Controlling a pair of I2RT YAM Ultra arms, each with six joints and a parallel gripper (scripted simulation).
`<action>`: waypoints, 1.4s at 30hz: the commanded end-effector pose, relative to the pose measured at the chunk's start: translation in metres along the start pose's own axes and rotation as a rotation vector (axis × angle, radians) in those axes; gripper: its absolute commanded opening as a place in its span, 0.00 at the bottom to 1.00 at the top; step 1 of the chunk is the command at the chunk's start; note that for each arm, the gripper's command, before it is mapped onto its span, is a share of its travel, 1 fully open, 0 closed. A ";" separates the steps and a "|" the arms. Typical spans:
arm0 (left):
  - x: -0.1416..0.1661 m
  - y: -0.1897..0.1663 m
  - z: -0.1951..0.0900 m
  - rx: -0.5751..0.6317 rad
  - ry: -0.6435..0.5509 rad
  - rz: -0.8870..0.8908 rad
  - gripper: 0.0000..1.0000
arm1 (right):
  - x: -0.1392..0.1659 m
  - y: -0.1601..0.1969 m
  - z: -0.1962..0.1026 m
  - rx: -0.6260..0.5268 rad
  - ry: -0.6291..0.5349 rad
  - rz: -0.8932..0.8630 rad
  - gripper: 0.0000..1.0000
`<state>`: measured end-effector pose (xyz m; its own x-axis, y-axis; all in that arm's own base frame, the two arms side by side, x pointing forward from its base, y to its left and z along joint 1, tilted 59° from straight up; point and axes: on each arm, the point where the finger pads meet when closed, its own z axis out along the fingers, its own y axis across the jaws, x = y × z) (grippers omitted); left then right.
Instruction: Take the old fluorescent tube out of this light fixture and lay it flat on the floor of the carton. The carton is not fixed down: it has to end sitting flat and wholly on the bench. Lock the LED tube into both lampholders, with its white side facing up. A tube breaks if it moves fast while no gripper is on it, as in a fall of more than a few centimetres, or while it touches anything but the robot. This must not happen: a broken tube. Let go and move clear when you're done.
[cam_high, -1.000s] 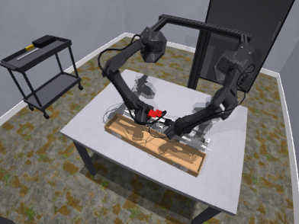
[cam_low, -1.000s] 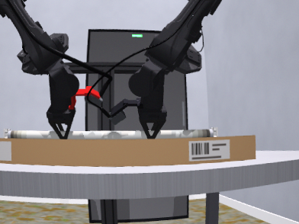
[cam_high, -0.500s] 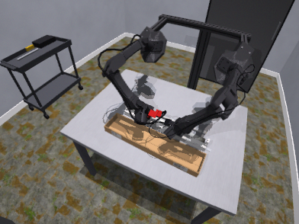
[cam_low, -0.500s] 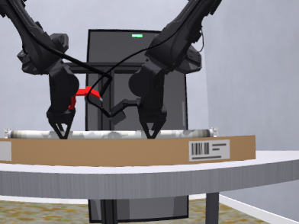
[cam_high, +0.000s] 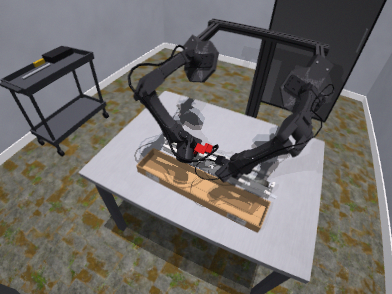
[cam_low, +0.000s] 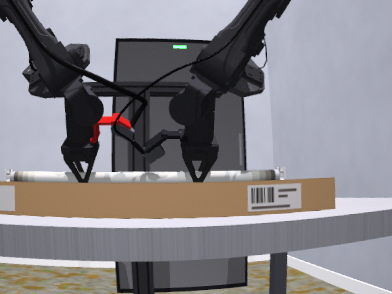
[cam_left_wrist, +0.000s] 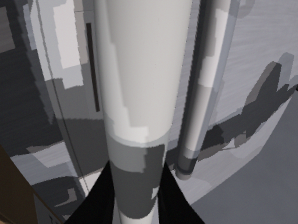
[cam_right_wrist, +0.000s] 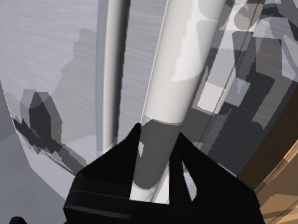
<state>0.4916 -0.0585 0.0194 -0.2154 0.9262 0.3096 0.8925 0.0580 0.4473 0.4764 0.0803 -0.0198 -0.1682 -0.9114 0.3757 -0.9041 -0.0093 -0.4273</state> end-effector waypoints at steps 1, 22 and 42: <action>-0.007 0.004 -0.012 -0.054 -0.012 0.024 0.11 | -0.010 -0.007 -0.015 0.062 -0.025 -0.013 0.11; -0.006 0.003 -0.013 -0.202 -0.007 0.027 0.11 | -0.009 -0.006 -0.016 0.211 -0.021 -0.012 0.11; -0.004 -0.010 -0.011 -0.273 0.004 0.048 0.11 | -0.007 0.007 -0.014 0.281 -0.015 -0.034 0.11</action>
<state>0.4917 -0.0585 0.0194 -0.2149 0.9265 0.3090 0.7536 -0.0440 0.6558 0.4766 0.0803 -0.0197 -0.1693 -0.9116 0.3746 -0.7662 -0.1173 -0.6318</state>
